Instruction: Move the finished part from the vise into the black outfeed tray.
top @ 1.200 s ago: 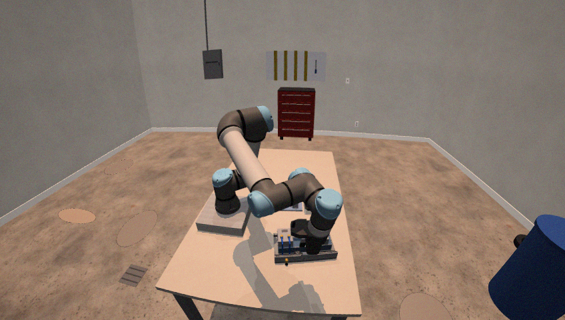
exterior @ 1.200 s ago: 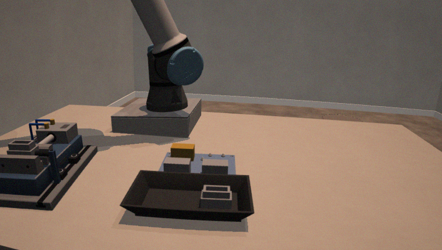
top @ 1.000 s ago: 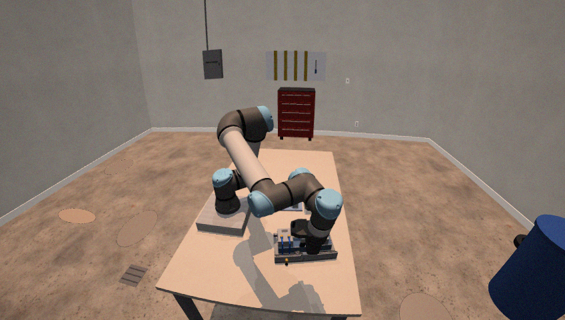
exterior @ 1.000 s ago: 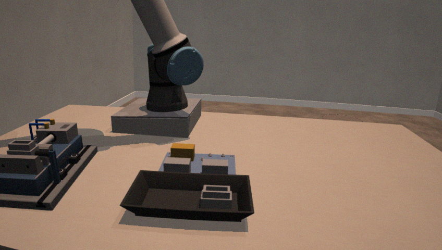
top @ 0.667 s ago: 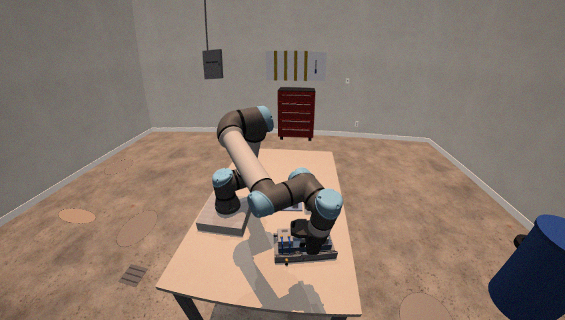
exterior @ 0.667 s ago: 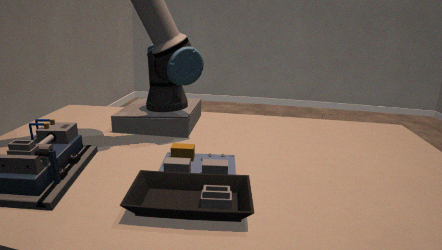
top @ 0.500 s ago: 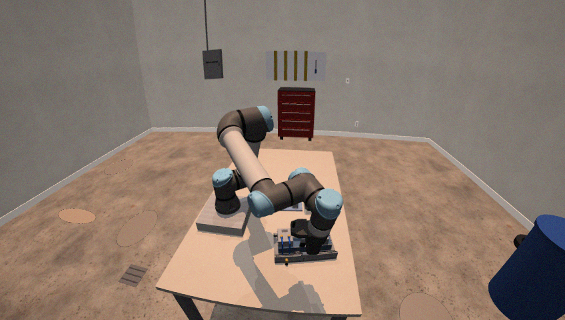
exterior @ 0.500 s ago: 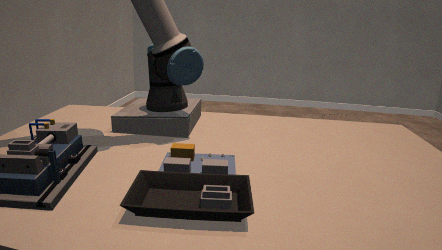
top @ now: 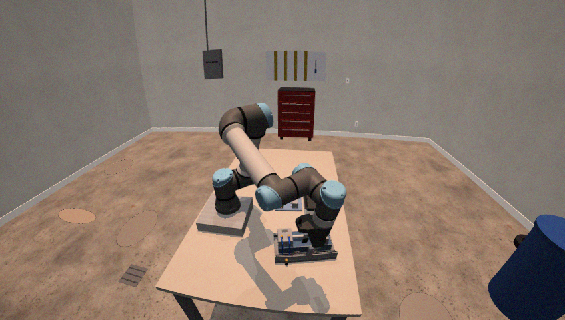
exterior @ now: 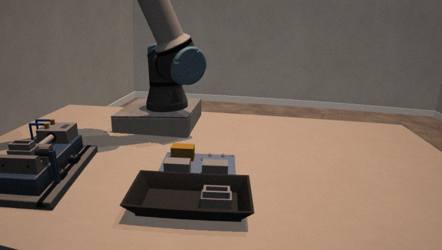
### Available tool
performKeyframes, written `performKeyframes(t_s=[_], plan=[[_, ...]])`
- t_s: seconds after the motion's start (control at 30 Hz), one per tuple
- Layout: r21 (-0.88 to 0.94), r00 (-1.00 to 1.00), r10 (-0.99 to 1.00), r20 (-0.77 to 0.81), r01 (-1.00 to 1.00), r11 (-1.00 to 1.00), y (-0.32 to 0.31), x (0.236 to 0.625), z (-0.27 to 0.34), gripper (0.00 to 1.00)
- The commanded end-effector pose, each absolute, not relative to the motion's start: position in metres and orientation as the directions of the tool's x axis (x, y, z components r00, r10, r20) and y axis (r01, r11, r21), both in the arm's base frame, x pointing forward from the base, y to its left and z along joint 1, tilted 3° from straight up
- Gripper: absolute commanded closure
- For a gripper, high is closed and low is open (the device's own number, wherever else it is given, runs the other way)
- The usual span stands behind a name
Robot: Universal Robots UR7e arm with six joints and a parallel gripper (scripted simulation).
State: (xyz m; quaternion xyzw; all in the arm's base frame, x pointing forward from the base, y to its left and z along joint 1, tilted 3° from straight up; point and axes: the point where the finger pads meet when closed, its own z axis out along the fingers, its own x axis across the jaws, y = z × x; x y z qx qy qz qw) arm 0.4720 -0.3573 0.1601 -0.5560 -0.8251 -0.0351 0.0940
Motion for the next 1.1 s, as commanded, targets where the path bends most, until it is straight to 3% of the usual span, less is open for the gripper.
performKeyframes(t_s=[0.0, 0.53, 1.07], plan=[[-0.021, -0.514, 0.841, 0.166, 0.851, 0.524, -0.337, 0.482, 0.158, 0.00], [0.004, -0.841, 0.533, 0.097, 0.536, 0.844, -0.277, 0.506, 0.151, 0.00], [-0.013, -0.989, 0.139, 0.040, 0.139, 0.990, -0.216, 0.521, 0.145, 0.00]])
